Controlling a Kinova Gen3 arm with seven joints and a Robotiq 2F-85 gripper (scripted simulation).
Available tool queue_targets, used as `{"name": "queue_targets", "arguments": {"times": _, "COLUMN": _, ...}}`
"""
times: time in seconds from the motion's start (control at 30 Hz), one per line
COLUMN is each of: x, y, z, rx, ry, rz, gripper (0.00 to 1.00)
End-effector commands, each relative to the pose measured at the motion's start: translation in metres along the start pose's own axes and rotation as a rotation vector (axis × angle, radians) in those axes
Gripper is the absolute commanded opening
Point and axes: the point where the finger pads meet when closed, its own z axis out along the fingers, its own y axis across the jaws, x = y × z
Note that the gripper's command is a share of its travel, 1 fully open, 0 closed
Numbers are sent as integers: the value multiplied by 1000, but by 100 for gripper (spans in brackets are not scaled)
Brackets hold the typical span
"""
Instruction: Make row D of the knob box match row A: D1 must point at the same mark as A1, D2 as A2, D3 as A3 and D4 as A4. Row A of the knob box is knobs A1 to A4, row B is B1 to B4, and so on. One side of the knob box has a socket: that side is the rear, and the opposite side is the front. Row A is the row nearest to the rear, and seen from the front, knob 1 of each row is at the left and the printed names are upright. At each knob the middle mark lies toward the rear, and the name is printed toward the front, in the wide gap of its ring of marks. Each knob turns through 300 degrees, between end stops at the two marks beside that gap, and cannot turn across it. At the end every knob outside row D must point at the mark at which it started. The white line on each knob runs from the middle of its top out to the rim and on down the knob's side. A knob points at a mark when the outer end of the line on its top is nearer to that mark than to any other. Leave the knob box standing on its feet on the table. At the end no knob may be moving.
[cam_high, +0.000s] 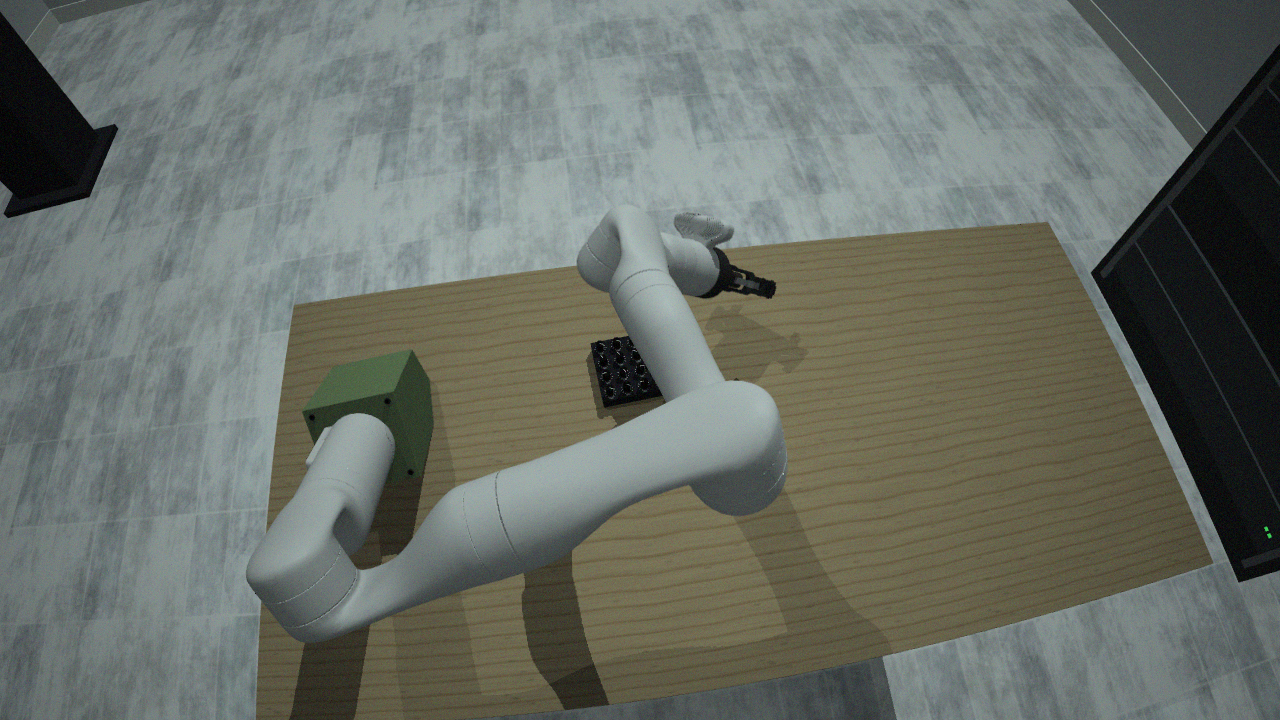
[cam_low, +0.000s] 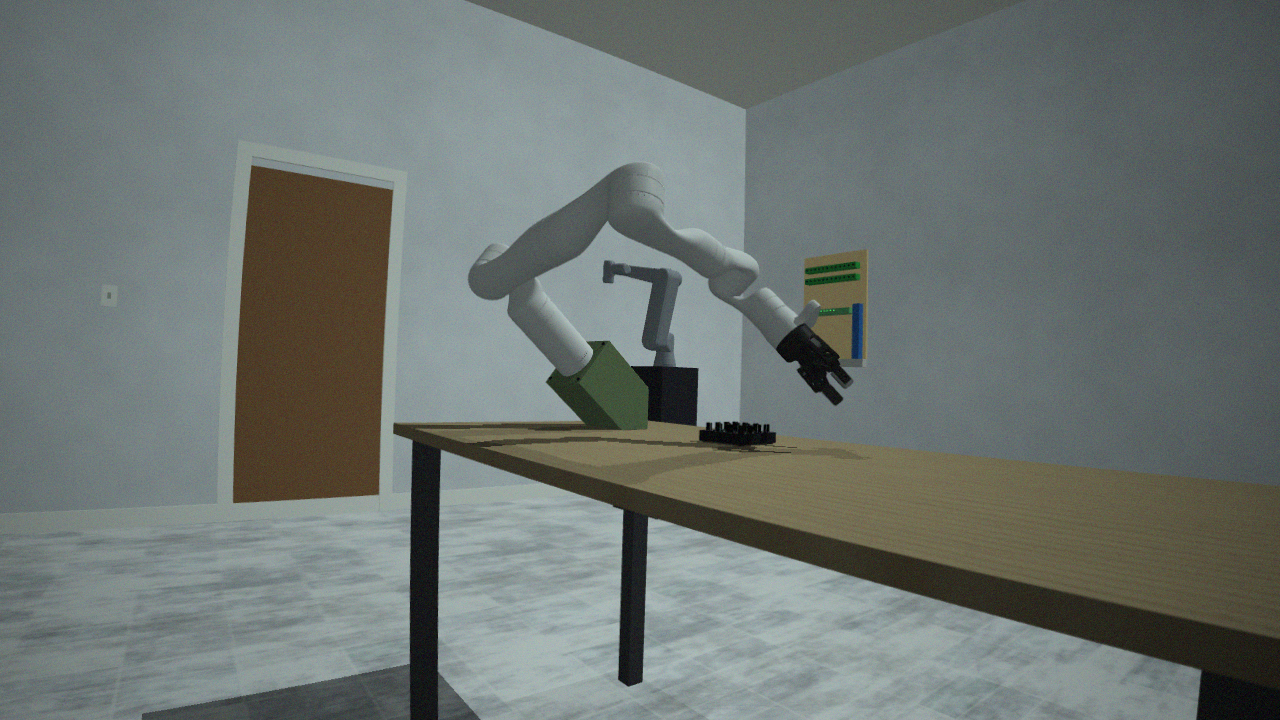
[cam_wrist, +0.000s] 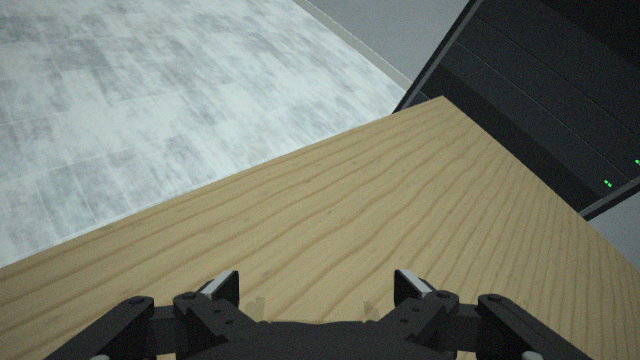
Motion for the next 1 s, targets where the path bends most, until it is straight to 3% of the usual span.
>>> {"name": "queue_targets", "arguments": {"times": 0.0, "x": -15, "y": -14, "z": -7, "rx": 28, "ry": -67, "rz": 111, "gripper": 100}}
{"name": "queue_targets", "arguments": {"times": 0.27, "x": -76, "y": -57, "z": -50, "rx": 91, "ry": -356, "rz": 473, "gripper": 100}}
{"name": "queue_targets", "arguments": {"times": 0.33, "x": -76, "y": -57, "z": -50, "rx": 91, "ry": -356, "rz": 473, "gripper": 100}}
{"name": "queue_targets", "arguments": {"times": 0.63, "x": -122, "y": -93, "z": -109, "rx": 104, "ry": -629, "rz": 709, "gripper": 100}}
{"name": "queue_targets", "arguments": {"times": 0.83, "x": -138, "y": -104, "z": -137, "rx": 97, "ry": -740, "rz": 780, "gripper": 100}}
{"name": "queue_targets", "arguments": {"times": 0.97, "x": -141, "y": -106, "z": -143, "rx": 95, "ry": -763, "rz": 793, "gripper": 100}}
